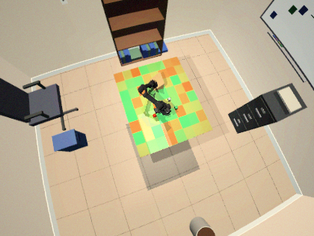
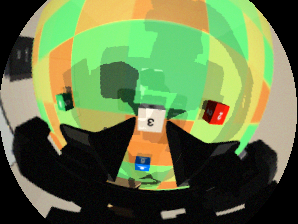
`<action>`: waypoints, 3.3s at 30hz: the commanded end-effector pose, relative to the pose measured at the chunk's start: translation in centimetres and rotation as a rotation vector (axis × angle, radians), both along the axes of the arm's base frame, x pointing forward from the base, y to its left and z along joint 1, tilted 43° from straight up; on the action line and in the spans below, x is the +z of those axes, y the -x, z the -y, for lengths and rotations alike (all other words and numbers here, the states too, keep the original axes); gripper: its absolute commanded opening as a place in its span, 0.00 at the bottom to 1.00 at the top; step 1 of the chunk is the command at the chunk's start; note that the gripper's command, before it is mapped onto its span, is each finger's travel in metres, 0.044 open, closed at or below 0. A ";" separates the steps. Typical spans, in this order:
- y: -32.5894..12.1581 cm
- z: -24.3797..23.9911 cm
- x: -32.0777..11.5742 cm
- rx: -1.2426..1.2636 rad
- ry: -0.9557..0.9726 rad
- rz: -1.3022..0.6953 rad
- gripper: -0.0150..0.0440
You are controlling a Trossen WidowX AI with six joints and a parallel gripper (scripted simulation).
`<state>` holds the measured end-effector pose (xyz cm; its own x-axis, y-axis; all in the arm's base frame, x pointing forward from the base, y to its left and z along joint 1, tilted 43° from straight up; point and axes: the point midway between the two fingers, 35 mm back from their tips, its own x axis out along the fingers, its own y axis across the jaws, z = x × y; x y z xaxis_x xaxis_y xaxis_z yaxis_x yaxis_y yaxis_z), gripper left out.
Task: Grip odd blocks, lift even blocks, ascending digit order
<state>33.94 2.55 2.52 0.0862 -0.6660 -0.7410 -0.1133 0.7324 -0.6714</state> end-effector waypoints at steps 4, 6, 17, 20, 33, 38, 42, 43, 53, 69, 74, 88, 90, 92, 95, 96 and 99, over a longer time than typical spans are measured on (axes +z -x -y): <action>0.0 0.1 0.0 0.005 0.005 -0.004 0.46; 0.0 0.1 0.0 0.005 0.005 -0.004 0.46; 0.0 0.1 0.0 0.005 0.005 -0.004 0.46; 0.0 0.1 0.0 0.005 0.005 -0.004 0.46; 0.0 0.1 0.0 0.005 0.005 -0.004 0.46; 0.0 0.1 0.0 0.005 0.005 -0.004 0.55; 0.0 0.1 0.0 0.005 0.005 -0.004 0.72; 0.0 0.1 0.0 0.005 0.005 -0.004 0.77; 0.2 -1.5 1.6 0.002 0.001 -0.003 0.93; 1.0 -7.8 8.5 0.005 0.000 -0.007 0.46; 1.0 -7.8 8.5 0.005 0.000 -0.007 0.46; 11.7 -7.3 7.7 0.005 0.001 -0.015 0.46; 11.7 -7.3 7.7 0.005 0.001 -0.015 0.46; 11.5 -6.8 7.0 0.005 0.000 -0.015 0.55; 11.1 -4.2 4.1 0.006 -0.001 -0.013 0.68; 11.0 -3.3 3.1 0.005 0.000 -0.013 0.72; 11.1 -1.9 1.8 0.005 0.003 -0.012 0.86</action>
